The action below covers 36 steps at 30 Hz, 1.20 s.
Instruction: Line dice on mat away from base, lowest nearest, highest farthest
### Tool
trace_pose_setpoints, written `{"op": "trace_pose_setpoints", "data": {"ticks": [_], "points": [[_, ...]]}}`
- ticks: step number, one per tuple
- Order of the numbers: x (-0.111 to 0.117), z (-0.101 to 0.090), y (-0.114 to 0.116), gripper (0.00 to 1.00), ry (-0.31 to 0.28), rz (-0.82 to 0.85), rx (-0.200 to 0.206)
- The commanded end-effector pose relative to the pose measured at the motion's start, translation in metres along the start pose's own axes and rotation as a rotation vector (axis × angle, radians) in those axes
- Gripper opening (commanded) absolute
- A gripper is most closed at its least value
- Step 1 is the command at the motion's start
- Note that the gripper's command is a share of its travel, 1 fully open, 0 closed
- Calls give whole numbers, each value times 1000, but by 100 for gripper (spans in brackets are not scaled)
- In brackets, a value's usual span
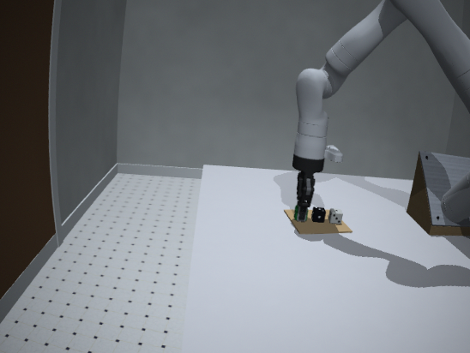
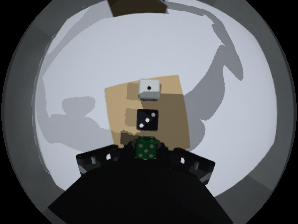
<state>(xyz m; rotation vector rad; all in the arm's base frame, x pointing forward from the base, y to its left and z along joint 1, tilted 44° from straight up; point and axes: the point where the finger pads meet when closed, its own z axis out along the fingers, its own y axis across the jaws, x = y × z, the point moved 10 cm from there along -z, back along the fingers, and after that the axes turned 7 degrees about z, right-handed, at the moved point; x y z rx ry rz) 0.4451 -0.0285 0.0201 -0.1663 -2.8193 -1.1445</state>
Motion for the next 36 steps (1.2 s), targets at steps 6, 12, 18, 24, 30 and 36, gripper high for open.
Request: {"op": "trace_pose_setpoints", "data": {"ticks": [6, 12, 18, 24, 30, 36], "points": [[0, -1, 0, 26, -2, 0, 1], [0, -1, 0, 30, -2, 0, 1], [0, -1, 0, 38, -2, 0, 1], [0, -1, 0, 46, -2, 0, 1], [0, -1, 0, 46, -2, 0, 1], [0, -1, 0, 46, -2, 0, 1]]}}
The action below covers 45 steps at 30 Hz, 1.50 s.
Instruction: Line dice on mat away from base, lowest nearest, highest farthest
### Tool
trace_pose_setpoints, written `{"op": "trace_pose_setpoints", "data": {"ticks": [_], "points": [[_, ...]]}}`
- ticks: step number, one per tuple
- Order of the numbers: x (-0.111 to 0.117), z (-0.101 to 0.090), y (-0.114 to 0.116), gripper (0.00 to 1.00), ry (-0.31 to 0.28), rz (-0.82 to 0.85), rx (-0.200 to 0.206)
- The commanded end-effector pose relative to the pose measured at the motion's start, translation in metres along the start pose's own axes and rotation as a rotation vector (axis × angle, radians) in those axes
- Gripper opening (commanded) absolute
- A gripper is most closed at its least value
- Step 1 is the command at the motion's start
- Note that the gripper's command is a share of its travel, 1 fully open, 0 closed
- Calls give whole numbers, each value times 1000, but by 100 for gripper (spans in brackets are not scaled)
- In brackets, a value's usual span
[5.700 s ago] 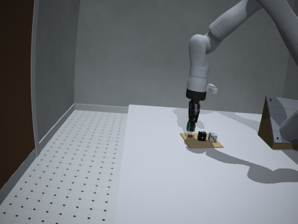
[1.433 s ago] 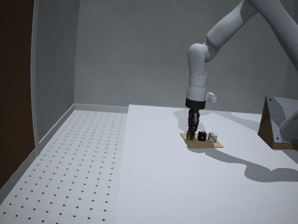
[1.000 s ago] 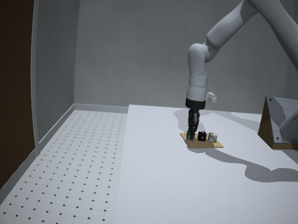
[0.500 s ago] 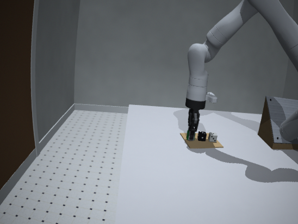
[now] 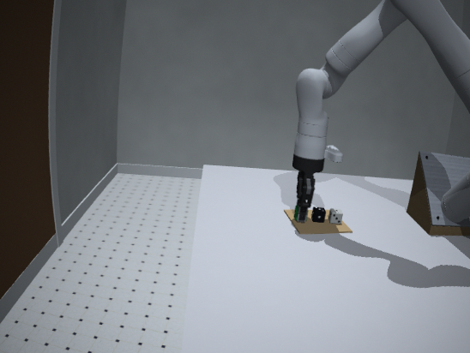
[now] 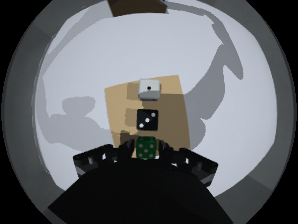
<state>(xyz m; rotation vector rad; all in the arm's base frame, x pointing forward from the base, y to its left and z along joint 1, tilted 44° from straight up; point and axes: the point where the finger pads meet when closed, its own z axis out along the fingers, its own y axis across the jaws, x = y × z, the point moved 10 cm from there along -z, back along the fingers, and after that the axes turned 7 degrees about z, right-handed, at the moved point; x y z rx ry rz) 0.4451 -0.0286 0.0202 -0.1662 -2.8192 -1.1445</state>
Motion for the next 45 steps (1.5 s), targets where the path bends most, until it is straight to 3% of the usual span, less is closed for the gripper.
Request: {"op": "trace_pose_setpoints", "data": {"ticks": [1, 8, 23, 32, 33, 45], "points": [[0, -2, 0, 46, -2, 0, 1], [0, -12, 0, 46, -2, 0, 1], [0, -83, 0, 46, -2, 0, 1], [0, -91, 0, 46, -2, 0, 1], [0, -91, 0, 100, -2, 0, 1], [0, -91, 0, 100, -2, 0, 1]]}}
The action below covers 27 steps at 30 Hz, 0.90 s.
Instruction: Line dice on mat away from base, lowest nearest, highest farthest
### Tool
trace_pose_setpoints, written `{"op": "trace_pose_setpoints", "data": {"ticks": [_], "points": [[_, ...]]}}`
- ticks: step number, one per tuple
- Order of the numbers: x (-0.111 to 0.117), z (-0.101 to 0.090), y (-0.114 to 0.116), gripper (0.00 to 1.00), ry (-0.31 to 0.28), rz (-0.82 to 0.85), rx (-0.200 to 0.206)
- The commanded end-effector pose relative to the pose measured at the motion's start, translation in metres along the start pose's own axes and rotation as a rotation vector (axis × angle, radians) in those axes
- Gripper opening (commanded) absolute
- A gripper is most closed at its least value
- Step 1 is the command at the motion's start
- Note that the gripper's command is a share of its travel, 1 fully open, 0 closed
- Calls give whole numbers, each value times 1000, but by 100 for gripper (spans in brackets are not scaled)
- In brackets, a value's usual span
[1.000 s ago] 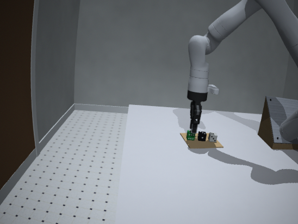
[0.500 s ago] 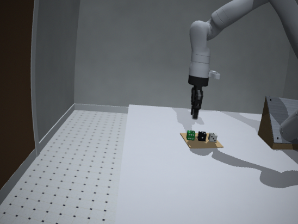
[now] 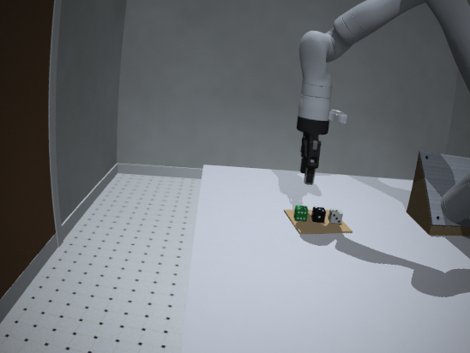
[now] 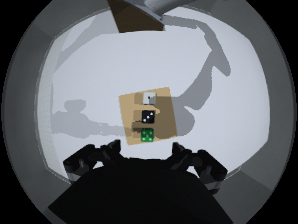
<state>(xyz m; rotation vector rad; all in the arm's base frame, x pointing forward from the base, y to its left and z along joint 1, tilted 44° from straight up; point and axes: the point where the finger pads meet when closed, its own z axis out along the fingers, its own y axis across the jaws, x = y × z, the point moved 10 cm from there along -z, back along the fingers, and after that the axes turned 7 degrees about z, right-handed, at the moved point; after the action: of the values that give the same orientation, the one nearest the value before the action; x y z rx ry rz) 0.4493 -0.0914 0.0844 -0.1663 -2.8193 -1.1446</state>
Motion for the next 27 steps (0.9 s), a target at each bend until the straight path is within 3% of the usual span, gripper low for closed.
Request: {"op": "trace_pose_setpoints", "data": {"ticks": [1, 15, 27], "points": [[0, -1, 0, 100, -2, 0, 1], [0, -6, 0, 100, -2, 0, 1], [0, -59, 0, 100, -2, 0, 1]]}}
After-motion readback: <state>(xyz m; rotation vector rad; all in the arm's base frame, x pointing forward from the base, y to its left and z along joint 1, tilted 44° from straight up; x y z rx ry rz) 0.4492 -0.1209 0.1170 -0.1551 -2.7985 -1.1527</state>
